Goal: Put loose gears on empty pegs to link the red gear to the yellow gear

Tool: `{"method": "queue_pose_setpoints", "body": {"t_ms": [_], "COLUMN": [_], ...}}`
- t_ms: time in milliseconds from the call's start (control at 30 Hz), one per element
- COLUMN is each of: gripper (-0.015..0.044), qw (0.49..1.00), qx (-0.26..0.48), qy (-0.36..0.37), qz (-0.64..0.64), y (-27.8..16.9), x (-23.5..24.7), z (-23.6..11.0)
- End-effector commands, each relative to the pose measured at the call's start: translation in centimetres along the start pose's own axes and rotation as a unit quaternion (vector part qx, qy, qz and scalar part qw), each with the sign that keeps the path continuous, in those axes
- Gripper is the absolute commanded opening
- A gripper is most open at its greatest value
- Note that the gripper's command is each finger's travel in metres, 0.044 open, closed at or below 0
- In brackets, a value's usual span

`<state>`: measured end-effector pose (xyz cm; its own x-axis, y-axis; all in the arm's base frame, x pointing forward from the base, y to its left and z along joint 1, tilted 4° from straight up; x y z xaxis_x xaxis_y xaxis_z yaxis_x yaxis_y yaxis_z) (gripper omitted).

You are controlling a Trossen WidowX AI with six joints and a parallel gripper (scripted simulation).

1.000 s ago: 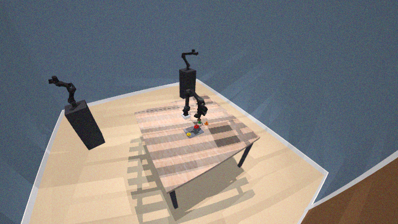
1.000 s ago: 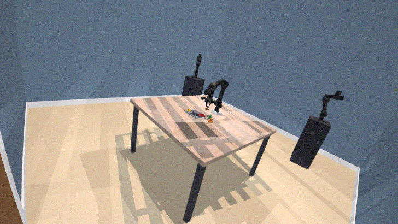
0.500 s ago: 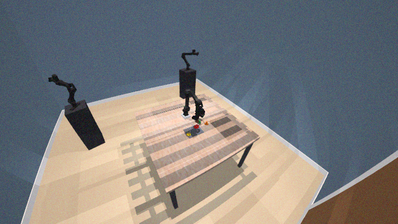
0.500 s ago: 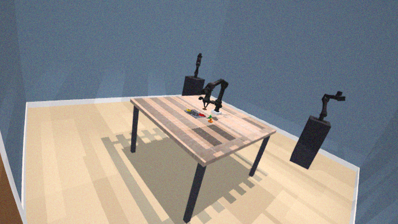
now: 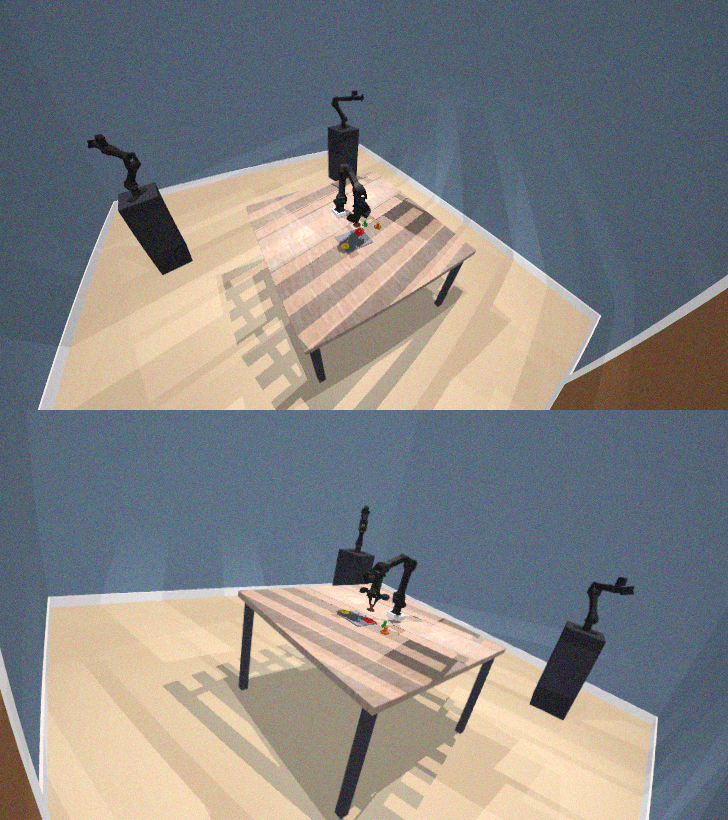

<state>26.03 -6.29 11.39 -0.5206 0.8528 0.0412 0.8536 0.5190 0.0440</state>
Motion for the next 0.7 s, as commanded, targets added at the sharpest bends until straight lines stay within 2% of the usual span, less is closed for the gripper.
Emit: {"method": "queue_pose_setpoints", "body": {"t_ms": [0,667], "gripper": [0.0,0.0], "qw": [1.0,1.0], "qx": [0.003,0.003], "qy": [0.0,0.001], "qz": [-0.002,-0.001], "y": [-0.8,-3.1], "x": [-0.5,-2.2], "z": [0.5,1.4]}}
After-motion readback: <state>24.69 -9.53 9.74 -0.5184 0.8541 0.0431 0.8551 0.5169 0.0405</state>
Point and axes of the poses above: the point midway between the two fingers, 35 mm back from their tips, its own z axis out along the fingers, its own x axis across the jaws, y = z × x, the point moved 1 cm from there along -z, back along the fingers, and after that the axes turned 15 degrees about -z, right-handed, at the moved point
